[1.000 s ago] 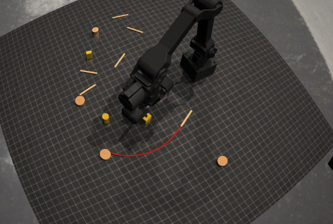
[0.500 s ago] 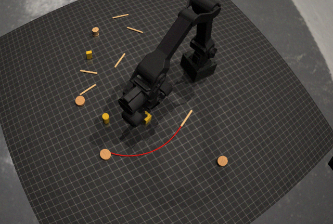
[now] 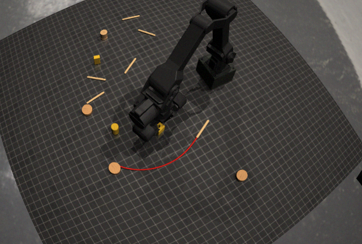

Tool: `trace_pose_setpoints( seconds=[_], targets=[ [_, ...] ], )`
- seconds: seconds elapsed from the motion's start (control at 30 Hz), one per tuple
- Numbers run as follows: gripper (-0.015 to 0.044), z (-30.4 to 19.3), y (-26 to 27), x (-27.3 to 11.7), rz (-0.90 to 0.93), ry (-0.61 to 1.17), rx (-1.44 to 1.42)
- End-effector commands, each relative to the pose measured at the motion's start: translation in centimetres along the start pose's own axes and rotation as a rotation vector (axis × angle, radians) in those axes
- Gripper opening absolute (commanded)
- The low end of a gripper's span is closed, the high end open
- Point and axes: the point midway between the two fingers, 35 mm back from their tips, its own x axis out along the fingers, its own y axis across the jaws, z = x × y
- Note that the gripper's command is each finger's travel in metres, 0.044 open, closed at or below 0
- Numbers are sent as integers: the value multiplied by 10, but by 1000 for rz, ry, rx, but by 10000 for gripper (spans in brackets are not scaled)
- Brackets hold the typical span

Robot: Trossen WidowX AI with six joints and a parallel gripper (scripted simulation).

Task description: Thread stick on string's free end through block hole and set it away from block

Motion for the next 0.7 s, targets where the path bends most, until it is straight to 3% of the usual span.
trace_pose_setpoints(
  seconds=[0.0,0.23,0.43,0.67],
  targets=[
    [235,1,-1,8,-5,-4,5],
    [235,1,-2,10,-5,-4,5],
    [78,0,-2,9,-4,0,0],
    [12,0,-2,9,-4,0,0]
  ],
)
